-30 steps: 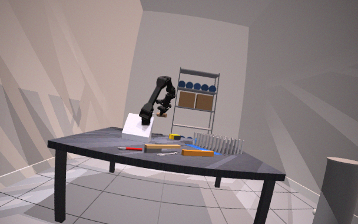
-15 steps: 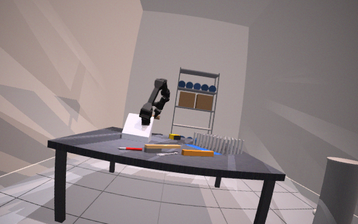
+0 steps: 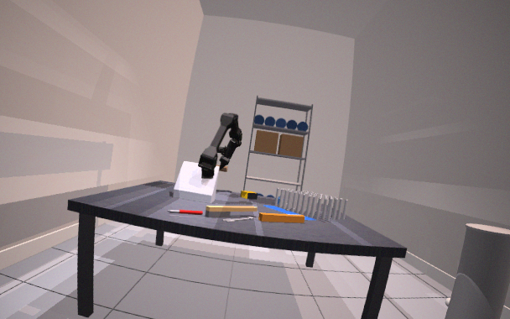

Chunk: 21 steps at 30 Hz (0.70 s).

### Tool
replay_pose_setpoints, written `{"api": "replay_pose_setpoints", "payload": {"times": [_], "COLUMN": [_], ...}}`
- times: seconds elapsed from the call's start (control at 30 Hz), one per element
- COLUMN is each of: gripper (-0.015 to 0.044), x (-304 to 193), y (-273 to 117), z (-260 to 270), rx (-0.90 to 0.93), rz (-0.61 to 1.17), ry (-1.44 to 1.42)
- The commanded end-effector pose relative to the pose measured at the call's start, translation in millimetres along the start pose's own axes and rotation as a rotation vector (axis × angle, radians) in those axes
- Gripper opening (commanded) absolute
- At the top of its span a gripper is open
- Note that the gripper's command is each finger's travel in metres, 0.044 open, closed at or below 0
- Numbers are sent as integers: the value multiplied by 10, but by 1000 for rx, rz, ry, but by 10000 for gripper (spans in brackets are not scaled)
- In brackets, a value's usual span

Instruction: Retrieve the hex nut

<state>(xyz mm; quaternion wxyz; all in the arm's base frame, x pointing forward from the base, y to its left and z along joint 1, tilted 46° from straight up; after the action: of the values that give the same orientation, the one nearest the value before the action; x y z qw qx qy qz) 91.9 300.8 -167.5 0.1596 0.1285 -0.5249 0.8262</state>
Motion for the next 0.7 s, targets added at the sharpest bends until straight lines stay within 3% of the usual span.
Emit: {"api": "replay_pose_setpoints", "payload": {"times": [0.0,0.67], "gripper": [0,0], "x": [-26,-137], "y": [68,340], "z": [10,76], "rx": [-2,-3], "rz": [-3,-3], "ry": [-4,-3]}}
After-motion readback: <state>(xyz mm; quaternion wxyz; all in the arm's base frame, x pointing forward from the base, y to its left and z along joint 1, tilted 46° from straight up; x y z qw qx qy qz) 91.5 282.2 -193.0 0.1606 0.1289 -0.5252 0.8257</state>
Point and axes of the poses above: the point midway between the two fingers, 35 mm back from their tips, its own y axis out along the fingers, its own z axis across the jaws, x = y × z, the point moved 4 cm from there along -y, back along the fingers, and after that the axes turned 10 degrees about -y, right-handed, at the moved point
